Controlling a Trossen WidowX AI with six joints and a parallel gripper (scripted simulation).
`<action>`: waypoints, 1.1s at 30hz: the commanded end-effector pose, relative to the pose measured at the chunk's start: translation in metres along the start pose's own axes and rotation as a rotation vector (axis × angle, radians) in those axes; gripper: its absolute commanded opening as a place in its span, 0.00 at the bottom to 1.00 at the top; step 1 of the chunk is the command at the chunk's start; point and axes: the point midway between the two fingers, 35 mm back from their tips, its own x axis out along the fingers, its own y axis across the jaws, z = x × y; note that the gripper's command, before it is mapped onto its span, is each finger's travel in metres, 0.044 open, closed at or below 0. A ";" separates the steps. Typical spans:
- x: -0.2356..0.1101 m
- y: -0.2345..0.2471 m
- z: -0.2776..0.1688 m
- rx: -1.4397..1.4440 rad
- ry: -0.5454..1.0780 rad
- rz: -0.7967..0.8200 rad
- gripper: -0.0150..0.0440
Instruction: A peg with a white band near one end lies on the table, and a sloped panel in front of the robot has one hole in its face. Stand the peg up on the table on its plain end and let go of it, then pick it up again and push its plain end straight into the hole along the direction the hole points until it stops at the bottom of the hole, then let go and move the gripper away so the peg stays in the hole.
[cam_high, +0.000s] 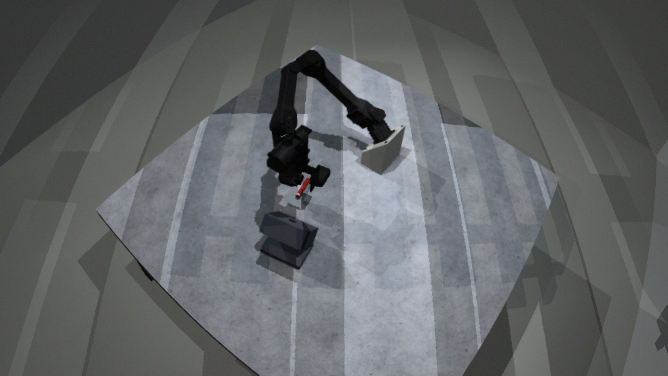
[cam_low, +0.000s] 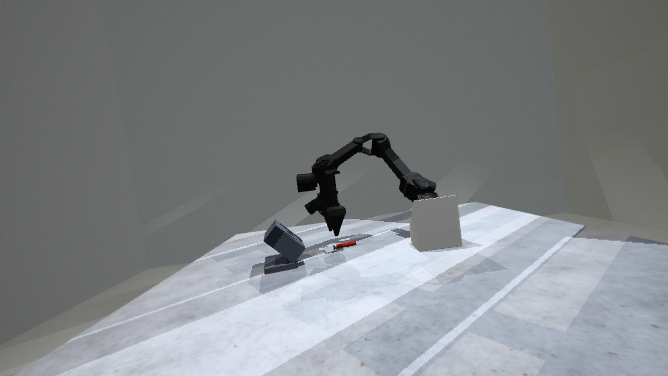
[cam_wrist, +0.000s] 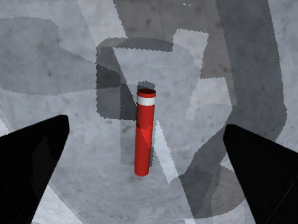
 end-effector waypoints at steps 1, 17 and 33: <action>0.011 0.002 -0.003 -0.012 0.014 -0.004 1.00; 0.036 0.001 -0.005 -0.011 0.015 -0.007 1.00; 0.048 0.000 -0.006 -0.012 0.016 -0.010 0.73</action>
